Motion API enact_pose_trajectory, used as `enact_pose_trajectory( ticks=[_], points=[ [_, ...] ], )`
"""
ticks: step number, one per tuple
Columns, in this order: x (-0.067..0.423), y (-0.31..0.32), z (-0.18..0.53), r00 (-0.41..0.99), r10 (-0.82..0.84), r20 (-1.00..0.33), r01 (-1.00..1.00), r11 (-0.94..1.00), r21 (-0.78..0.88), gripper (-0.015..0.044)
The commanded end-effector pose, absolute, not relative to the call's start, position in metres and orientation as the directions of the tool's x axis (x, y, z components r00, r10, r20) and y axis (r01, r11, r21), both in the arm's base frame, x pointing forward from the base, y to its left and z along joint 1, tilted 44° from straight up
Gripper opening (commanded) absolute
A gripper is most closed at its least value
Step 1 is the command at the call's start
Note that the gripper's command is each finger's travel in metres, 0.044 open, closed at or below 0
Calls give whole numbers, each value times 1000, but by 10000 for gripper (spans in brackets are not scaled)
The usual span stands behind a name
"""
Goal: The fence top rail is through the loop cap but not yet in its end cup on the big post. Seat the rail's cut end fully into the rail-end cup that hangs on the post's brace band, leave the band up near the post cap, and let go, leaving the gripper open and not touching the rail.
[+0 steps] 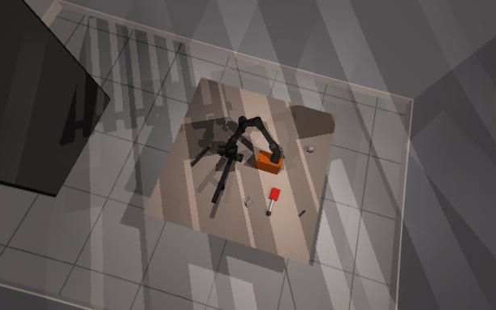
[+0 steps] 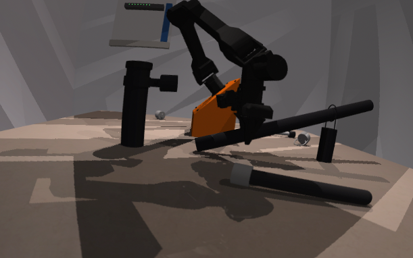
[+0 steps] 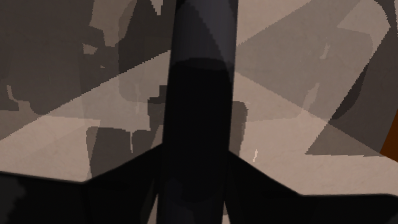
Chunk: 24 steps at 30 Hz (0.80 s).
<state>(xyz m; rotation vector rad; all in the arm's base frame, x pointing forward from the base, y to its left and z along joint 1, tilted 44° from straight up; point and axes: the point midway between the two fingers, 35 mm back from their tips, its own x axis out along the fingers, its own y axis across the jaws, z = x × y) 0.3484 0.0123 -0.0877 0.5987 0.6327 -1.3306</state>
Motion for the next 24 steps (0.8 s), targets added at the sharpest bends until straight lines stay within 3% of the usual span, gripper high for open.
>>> enact_pose_trajectory(
  ticks=[1,24],
  points=[
    [348,15,-85,125,-686,-717,989,144,35,0],
    [340,44,-16,117,-854,-506,992,123,21,0]
  ],
)
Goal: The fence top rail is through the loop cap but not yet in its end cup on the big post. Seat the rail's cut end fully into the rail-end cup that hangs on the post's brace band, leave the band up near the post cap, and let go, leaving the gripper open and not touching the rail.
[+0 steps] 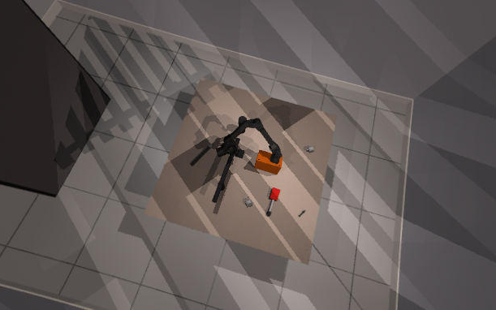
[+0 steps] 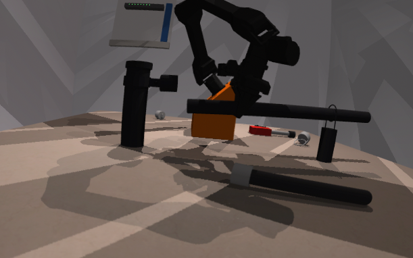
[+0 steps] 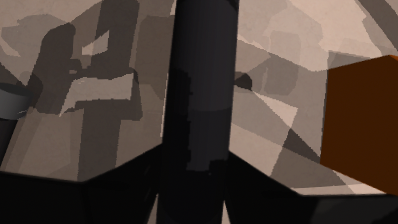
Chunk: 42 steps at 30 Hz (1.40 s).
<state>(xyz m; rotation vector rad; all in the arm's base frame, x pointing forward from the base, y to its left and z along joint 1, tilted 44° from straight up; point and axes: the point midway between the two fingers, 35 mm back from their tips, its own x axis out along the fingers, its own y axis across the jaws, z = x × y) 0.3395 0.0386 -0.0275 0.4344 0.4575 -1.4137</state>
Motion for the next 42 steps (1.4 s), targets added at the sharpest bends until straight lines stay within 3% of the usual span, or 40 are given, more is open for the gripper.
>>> enact_pose_trajectory(
  ticks=[1,7,42],
  points=[
    [340,45,-11,120,-861,-494,992,125,23,0],
    [340,53,8,143,-888,-437,989,142,34,0],
    [343,53,13,130,-880,-457,991,132,28,0]
  ],
)
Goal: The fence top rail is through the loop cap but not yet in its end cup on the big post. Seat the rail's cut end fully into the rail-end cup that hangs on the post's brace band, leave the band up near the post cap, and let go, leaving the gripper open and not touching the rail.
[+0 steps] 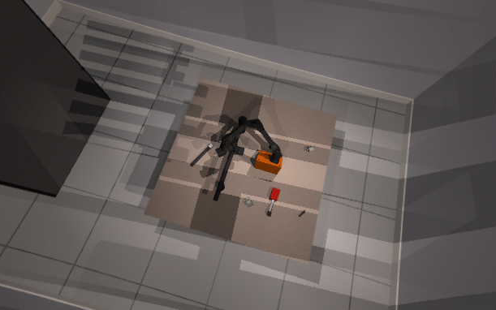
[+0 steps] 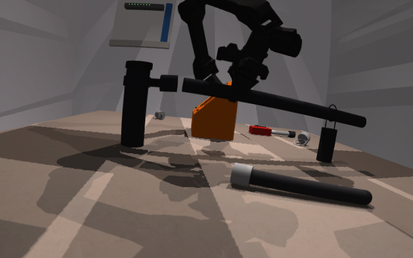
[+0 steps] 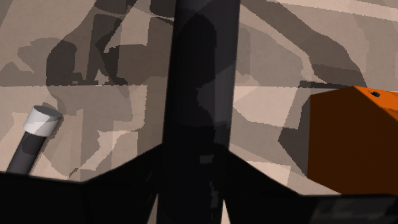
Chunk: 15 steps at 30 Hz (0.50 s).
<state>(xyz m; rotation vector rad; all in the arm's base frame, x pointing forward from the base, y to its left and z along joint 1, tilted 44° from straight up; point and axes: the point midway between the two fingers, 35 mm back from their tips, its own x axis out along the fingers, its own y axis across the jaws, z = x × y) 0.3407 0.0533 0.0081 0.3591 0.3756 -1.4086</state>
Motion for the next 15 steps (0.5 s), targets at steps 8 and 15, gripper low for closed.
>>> enact_pose_trajectory(
  ticks=[8,15],
  points=[
    [343,44,19,126,-880,-457,991,129,24,0],
    [343,37,24,123,-881,-457,992,128,20,0]
  ],
)
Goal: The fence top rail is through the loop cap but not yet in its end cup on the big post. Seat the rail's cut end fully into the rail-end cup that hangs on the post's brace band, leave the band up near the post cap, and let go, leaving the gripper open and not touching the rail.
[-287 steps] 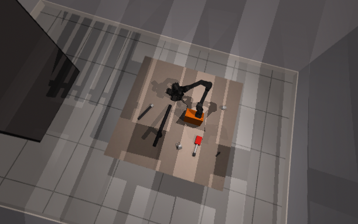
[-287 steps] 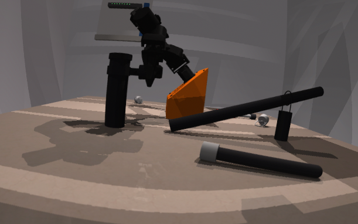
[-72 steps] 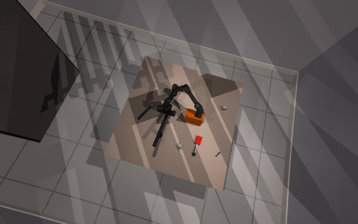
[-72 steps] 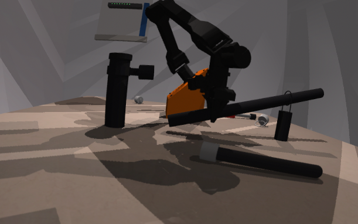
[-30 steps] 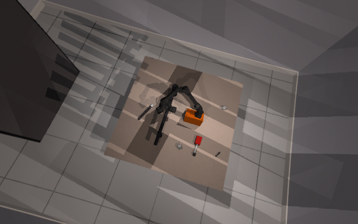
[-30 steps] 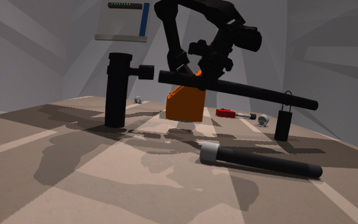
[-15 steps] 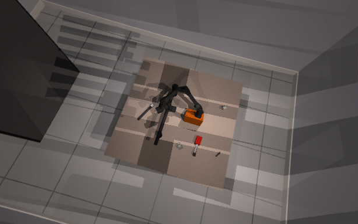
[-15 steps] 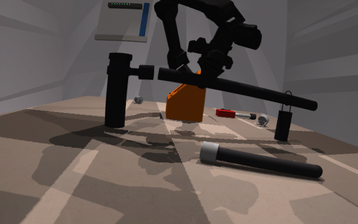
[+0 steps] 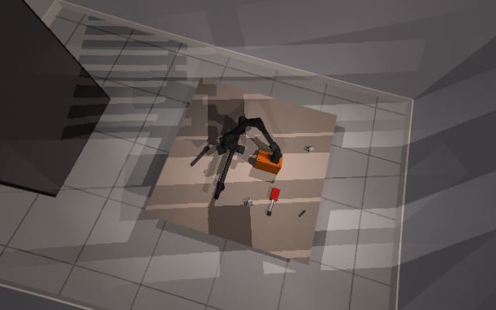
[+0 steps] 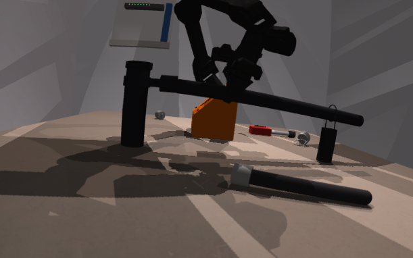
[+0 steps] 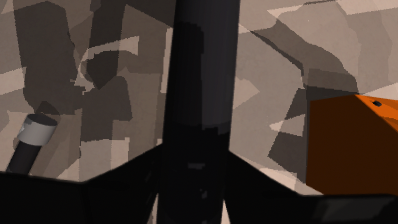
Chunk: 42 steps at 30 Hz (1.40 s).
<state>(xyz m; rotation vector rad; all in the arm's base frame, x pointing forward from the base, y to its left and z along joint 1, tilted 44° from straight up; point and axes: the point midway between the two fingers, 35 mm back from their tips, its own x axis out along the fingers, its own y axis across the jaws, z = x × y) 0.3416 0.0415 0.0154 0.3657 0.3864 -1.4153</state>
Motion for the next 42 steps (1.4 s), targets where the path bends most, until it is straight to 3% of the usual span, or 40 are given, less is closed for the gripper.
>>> enact_pose_trajectory(
  ticks=[1,42],
  points=[
    [343,37,24,123,-881,-457,992,128,20,0],
    [342,41,16,115,-874,-471,993,120,19,0]
  ],
)
